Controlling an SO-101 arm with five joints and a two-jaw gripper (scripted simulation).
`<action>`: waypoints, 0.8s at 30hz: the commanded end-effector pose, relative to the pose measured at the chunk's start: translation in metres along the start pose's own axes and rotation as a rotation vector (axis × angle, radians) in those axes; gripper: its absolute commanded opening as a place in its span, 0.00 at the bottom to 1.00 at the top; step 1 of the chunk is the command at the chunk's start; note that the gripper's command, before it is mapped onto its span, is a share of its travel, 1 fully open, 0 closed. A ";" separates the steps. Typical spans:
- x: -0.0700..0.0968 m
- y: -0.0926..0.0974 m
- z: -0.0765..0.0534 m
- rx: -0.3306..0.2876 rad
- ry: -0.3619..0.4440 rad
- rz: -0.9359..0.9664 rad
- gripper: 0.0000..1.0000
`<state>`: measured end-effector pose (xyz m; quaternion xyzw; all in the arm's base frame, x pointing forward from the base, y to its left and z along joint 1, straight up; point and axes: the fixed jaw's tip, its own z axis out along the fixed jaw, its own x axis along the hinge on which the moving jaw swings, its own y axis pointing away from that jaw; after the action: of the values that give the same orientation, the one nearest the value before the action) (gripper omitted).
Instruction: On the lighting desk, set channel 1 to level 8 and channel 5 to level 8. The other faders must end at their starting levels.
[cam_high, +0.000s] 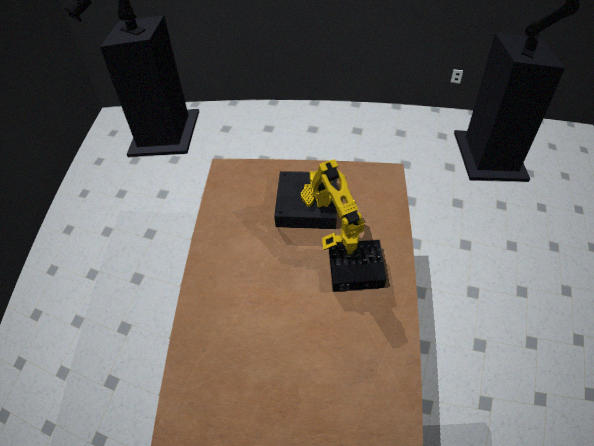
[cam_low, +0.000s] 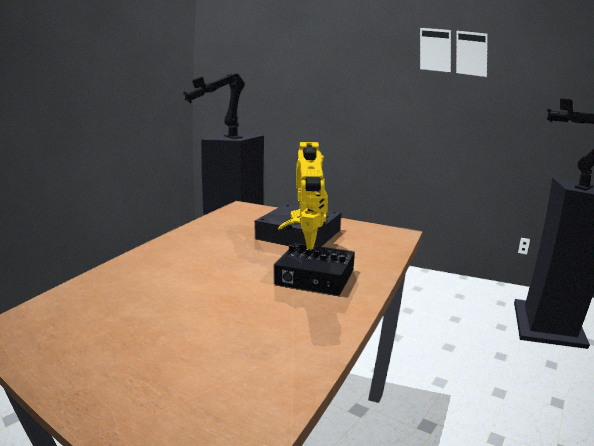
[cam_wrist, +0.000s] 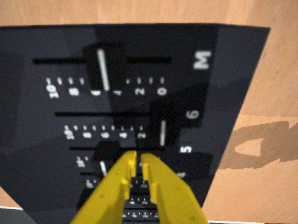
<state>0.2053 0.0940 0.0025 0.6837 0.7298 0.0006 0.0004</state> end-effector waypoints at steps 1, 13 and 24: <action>-0.002 0.003 0.000 0.000 0.000 0.006 0.00; -0.002 0.005 0.000 0.000 0.000 0.009 0.00; -0.002 0.008 0.001 0.000 0.000 0.014 0.00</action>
<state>0.2105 0.0944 0.0025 0.6865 0.7271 0.0016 0.0008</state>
